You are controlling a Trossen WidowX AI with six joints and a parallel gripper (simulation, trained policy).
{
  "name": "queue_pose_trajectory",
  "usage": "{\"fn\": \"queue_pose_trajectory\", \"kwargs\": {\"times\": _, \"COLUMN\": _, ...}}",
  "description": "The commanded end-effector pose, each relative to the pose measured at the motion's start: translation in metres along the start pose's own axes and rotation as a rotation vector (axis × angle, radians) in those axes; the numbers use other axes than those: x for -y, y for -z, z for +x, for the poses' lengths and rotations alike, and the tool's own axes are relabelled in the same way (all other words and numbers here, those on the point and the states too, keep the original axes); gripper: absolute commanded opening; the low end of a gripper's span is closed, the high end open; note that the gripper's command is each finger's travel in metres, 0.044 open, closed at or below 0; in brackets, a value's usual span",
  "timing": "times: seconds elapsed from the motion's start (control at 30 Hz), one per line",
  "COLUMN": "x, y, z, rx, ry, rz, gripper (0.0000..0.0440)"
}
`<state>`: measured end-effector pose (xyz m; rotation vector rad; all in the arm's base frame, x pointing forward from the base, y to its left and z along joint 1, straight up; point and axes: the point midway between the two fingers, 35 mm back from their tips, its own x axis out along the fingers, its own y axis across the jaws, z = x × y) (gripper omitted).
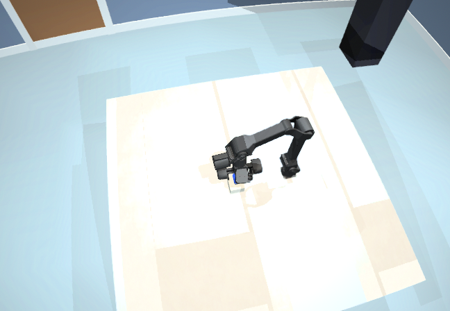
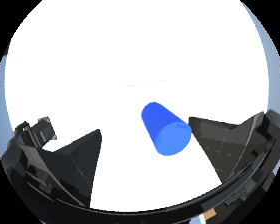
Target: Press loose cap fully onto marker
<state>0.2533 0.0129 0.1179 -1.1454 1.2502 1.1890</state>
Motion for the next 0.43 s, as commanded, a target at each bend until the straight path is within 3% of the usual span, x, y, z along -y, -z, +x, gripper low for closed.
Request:
{"fn": "queue_pose_trajectory", "kwargs": {"times": 0.0, "x": 0.002, "y": -0.001, "z": -0.015, "rx": 0.008, "ry": 0.037, "rz": -0.016, "gripper": 0.044}}
{"fn": "queue_pose_trajectory", "kwargs": {"times": 0.4, "x": 0.003, "y": -0.001, "z": -0.041, "rx": 0.021, "ry": 0.11, "rz": -0.04, "gripper": 0.044}}
